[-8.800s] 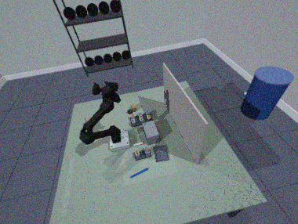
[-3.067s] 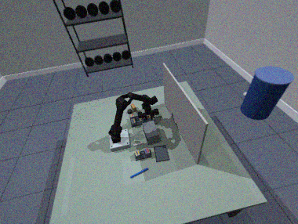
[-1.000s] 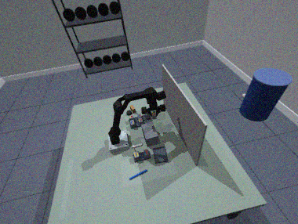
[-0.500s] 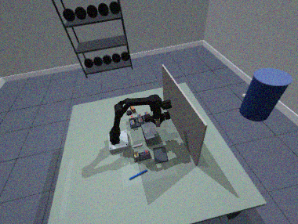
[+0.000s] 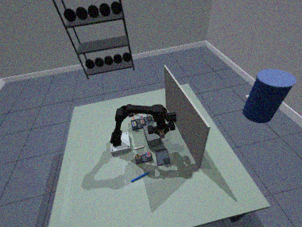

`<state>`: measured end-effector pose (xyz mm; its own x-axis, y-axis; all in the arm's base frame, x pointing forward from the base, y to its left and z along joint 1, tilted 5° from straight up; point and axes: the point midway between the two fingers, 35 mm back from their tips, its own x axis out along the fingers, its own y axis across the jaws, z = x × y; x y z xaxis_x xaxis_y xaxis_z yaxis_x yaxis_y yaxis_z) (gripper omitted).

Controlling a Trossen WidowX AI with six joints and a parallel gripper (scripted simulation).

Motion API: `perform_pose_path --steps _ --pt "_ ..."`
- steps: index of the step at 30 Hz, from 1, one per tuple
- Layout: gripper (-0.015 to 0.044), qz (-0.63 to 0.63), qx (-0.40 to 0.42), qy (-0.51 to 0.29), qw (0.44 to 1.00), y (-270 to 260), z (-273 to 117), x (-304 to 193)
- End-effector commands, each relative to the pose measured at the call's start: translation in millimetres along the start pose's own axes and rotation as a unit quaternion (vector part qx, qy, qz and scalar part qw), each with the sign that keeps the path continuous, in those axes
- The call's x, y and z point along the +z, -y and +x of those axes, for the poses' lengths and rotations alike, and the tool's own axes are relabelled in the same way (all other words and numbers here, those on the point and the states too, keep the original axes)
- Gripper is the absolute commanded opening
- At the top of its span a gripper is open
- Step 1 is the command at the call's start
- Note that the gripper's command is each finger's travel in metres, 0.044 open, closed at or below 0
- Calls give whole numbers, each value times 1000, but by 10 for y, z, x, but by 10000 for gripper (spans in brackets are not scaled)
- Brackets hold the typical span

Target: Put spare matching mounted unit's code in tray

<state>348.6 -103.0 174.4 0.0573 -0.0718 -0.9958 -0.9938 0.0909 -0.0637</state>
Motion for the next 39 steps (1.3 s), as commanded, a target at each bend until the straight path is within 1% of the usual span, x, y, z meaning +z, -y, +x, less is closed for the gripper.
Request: perform_pose_path --steps 1,11,39 --pt "0 -7 0 -4 1000 -23 -17 -209" --pt "0 -25 6 -11 1000 -183 -33 -787" --pt "0 -25 6 -11 1000 -146 170 -825"
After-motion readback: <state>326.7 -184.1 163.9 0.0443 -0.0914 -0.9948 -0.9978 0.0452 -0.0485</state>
